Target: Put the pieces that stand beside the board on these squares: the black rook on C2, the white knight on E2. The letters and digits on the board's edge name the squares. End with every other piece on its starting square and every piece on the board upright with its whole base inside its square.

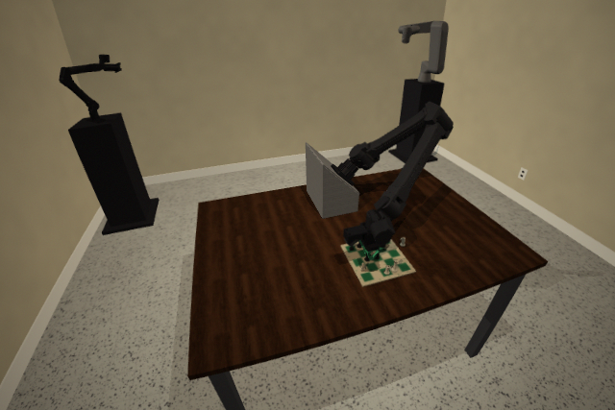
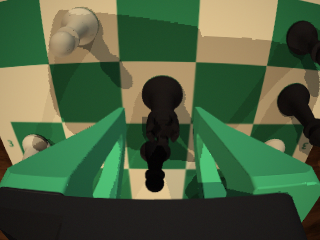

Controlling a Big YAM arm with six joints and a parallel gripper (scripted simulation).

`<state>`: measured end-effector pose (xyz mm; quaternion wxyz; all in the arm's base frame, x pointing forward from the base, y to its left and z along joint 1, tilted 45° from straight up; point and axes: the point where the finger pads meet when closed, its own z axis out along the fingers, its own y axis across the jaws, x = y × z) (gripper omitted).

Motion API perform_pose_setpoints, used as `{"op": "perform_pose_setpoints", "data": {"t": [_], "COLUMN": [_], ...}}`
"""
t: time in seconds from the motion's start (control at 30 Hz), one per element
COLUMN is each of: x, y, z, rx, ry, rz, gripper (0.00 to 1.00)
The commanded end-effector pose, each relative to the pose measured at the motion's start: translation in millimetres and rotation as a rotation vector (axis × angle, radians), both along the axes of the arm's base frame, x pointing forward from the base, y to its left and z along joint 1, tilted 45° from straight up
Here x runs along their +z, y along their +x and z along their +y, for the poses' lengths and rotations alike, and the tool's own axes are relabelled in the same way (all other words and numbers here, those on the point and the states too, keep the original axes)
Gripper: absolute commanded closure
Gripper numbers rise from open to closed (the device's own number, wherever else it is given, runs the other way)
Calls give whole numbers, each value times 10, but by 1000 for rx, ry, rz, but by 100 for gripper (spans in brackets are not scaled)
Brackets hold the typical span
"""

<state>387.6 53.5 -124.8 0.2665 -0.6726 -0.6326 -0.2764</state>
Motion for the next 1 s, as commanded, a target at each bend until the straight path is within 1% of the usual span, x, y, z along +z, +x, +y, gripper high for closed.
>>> {"op": "perform_pose_setpoints", "data": {"t": [0.0, 0.3, 0.37, 0.43, 0.5, 0.63, 0.67, 0.97], "x": [-29, -29, -17, 85, 163, 212, 241, 590], "y": [44, 43, 35, 114, 181, 181, 184, 174], "z": [20, 19, -17, -141, -191, -194, -278, -636], "rx": [1, 1, -3, -19, -19, -6, -18, -17], "ry": [2, 2, 3, -3, -8, -10, -12, -18], "rz": [-1, -1, 3, -25, -43, -44, -45, -49], "gripper": [63, 63, 63, 63, 63, 63, 63, 63]}}
